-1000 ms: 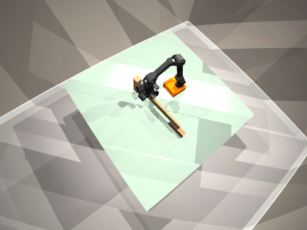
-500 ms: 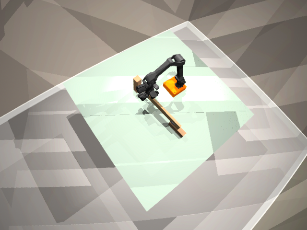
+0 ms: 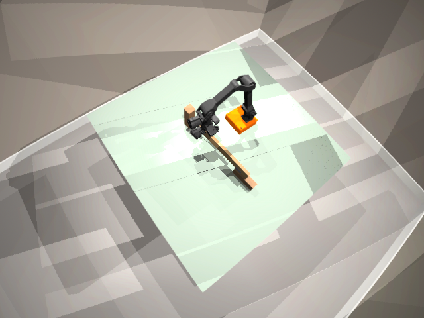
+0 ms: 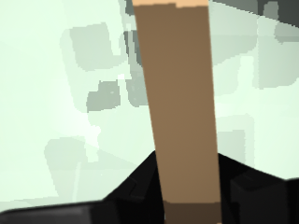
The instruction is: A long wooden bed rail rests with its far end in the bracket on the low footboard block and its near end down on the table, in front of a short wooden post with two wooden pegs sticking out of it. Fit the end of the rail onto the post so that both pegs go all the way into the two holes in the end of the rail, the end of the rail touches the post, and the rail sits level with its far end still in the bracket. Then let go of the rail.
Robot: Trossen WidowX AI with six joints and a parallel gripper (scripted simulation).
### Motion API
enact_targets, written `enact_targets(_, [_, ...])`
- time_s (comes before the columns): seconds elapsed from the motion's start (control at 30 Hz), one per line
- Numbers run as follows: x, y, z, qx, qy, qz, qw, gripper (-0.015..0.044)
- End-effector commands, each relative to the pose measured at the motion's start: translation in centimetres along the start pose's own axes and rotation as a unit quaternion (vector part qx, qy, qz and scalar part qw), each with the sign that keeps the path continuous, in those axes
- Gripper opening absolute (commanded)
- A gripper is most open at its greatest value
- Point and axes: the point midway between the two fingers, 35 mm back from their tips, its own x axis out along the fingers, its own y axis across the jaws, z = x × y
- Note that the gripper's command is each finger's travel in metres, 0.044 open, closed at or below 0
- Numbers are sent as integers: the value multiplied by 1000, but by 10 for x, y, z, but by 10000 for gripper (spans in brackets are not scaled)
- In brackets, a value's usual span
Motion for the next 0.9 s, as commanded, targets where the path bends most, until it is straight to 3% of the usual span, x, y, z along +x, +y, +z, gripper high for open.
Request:
enact_targets(0.0, [-1,-1,-2,-1,1,-3,1000,0])
enact_targets(0.87, [-3,-2,-10,-1,1,-3,1000,0])
